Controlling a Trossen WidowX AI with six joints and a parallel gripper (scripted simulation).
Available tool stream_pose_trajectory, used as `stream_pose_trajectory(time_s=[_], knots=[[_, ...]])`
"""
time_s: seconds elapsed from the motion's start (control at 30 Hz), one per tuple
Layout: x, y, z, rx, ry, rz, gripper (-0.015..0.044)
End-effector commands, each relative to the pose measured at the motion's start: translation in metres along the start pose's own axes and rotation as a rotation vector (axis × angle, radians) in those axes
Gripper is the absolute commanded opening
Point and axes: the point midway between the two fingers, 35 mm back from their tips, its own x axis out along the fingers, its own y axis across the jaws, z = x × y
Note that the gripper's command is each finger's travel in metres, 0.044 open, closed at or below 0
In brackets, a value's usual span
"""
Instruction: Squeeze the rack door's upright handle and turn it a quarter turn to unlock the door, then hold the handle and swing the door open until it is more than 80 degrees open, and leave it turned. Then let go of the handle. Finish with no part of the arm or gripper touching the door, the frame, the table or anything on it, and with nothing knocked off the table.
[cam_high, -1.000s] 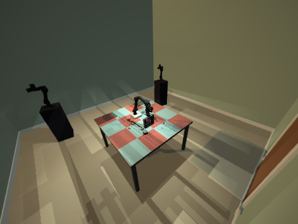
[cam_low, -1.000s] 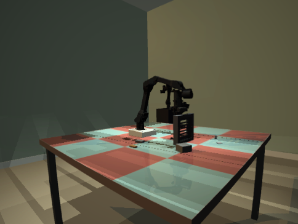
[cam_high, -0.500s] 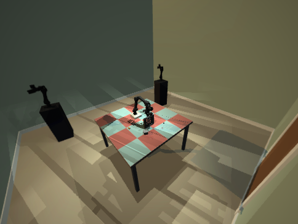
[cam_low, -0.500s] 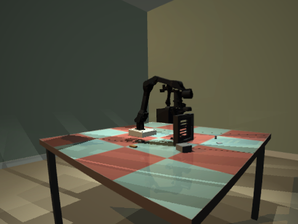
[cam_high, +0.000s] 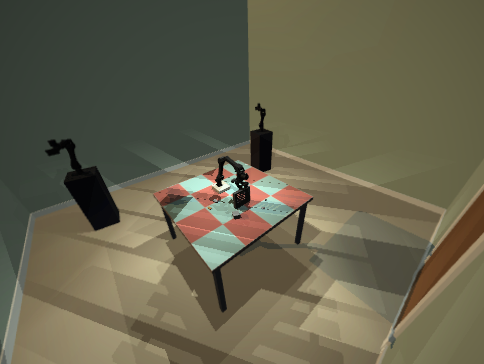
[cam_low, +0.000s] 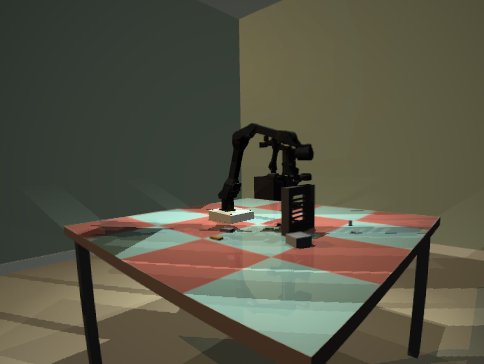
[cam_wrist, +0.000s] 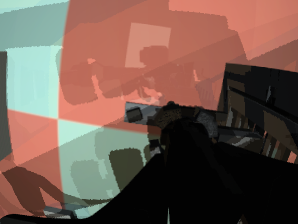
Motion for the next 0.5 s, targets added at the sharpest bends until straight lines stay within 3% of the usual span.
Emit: stream_pose_trajectory(time_s=[0.0,0.13,0.47], knots=[[0.0001,-0.0006,-0.0015,-0.029,0.008,-0.003,0.0019],[0.0001,-0.0006,-0.0015,-0.029,0.008,-0.003,0.0019],[0.0001,-0.0006,-0.0015,-0.029,0.008,-0.003,0.0282]])
